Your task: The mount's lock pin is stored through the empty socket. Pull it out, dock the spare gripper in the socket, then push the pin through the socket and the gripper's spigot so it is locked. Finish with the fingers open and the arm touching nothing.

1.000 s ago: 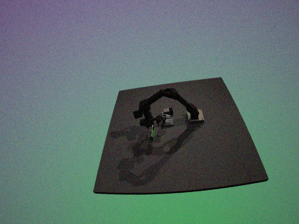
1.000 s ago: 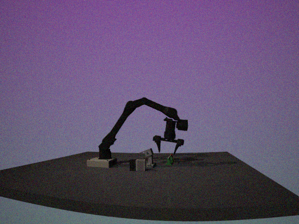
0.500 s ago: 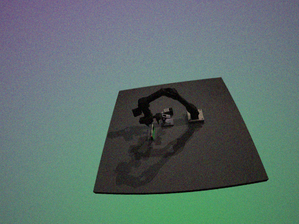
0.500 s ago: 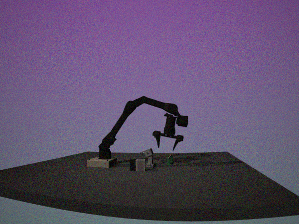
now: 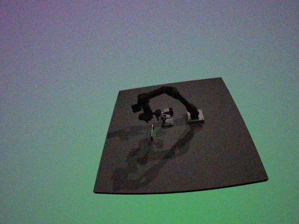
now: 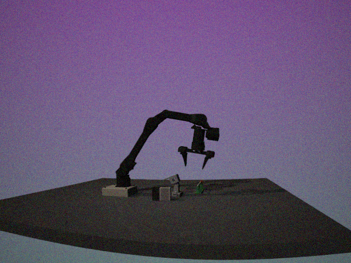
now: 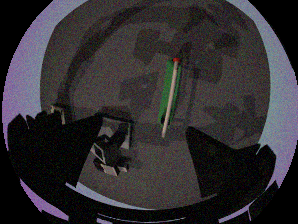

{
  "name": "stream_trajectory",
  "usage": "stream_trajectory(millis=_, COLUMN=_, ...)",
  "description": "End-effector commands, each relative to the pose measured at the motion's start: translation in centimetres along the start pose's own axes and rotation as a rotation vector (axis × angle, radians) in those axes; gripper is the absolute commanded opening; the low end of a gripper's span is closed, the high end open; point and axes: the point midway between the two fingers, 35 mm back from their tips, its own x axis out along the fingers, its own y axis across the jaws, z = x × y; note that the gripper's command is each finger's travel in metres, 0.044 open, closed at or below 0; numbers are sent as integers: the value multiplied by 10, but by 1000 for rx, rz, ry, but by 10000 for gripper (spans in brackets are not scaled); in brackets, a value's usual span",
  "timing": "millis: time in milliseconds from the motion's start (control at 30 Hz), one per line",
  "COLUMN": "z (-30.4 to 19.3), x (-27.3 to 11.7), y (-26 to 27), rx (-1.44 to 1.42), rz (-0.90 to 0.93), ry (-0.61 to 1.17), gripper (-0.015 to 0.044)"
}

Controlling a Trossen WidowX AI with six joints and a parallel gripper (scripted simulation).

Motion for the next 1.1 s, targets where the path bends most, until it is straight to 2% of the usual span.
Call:
stream_trajectory(millis=0, z=3, x=-30, y=7, rx=3, rz=-65, ry=-21, gripper=440)
stream_trajectory(millis=167, z=-5, x=-26, y=4, rx=31, rz=-72, ry=-36, gripper=440)
stream_trajectory(millis=467, z=-95, x=-40, y=19, rx=455, rz=-279, ry=-332, gripper=440)
stream_trajectory(millis=767, z=-167, x=-36, y=63, rx=813, rz=-529, ry=-603, gripper=440)
stream_trajectory(millis=1067, z=-208, x=-13, y=121, rx=1073, rz=-811, ry=-829, gripper=440)
